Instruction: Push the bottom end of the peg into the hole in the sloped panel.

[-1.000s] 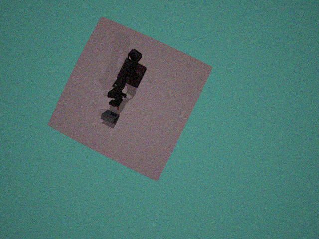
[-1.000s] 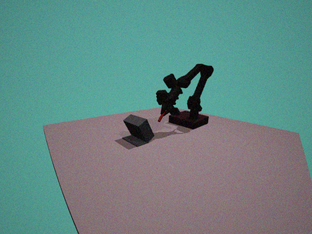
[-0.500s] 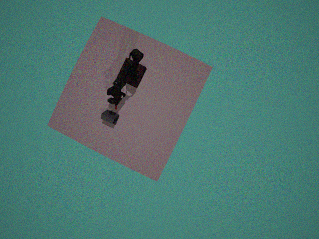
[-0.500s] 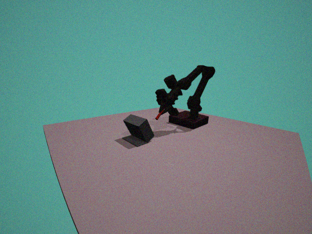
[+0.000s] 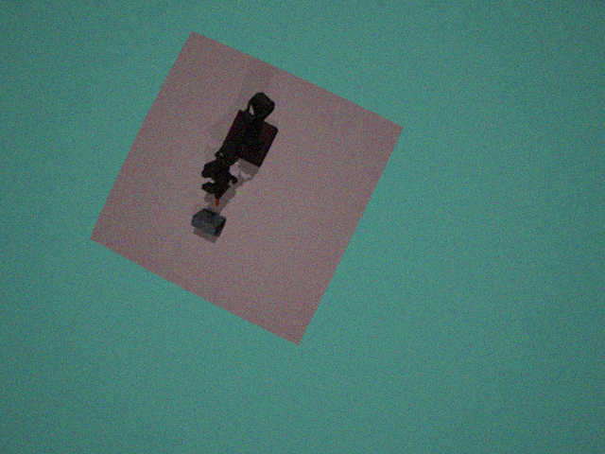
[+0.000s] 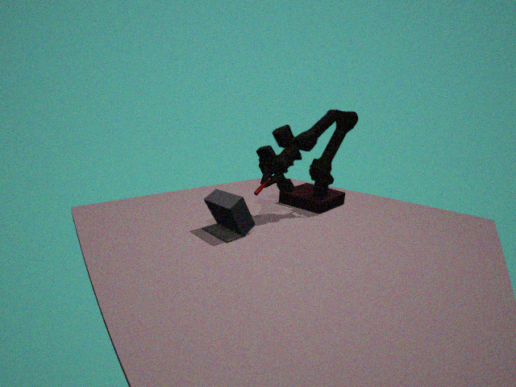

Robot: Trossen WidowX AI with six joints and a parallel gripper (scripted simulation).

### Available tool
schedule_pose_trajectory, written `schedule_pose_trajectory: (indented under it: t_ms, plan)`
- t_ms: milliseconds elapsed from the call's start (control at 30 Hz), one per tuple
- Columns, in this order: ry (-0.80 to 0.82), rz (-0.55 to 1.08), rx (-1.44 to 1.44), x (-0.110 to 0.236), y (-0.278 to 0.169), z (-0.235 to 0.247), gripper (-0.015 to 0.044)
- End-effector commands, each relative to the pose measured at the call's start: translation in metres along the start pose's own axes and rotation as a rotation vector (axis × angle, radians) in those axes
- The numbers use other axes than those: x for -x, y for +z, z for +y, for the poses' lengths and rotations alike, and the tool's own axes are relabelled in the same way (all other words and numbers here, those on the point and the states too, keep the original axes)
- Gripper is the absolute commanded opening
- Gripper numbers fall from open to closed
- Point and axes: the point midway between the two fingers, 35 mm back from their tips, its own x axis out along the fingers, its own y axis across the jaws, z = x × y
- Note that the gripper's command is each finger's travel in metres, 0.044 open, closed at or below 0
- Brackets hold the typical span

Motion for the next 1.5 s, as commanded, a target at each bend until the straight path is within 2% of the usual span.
schedule_pose_trajectory:
  t_ms: [0,1467]
  plan:
    - [0.002,0.003,-0.01,-0.002,0.001,-0.001,0.0]
    - [0.068,-0.014,-0.044,-0.032,0.012,0.006,0.0]
